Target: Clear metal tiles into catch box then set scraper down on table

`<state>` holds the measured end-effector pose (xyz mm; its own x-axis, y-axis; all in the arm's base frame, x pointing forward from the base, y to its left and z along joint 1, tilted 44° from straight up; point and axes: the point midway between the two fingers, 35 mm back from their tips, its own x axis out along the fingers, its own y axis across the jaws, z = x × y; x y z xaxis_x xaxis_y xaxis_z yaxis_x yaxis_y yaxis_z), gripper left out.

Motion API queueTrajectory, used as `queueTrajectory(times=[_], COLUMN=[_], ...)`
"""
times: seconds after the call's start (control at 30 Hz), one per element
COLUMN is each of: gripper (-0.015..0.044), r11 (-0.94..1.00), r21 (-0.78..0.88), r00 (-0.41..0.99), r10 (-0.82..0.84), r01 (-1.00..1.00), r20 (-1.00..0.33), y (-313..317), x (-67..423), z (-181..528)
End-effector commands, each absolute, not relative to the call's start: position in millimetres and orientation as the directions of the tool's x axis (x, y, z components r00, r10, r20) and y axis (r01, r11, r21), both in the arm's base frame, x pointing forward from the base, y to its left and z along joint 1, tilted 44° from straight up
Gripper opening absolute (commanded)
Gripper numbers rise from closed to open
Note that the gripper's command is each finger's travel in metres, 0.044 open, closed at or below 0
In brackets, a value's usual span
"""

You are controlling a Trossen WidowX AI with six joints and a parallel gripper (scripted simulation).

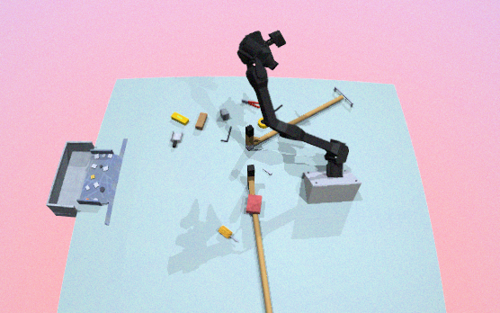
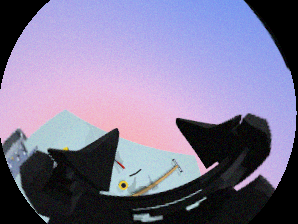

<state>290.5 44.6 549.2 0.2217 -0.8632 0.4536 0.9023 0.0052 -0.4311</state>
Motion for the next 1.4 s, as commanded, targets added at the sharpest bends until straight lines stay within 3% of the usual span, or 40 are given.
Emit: queueTrajectory(times=[0.0,1.37], gripper=[0.044,0.044], r11=[0.043,0.424], r21=[-0.4,-0.16], r00=[0.24,0.449], r10=[-0.856,-0.776], r01=[0.915,0.891], r20=[0.457,0.443], y=[52.0,71.2], x=[272.6,148.2], z=[558.2,604.8])
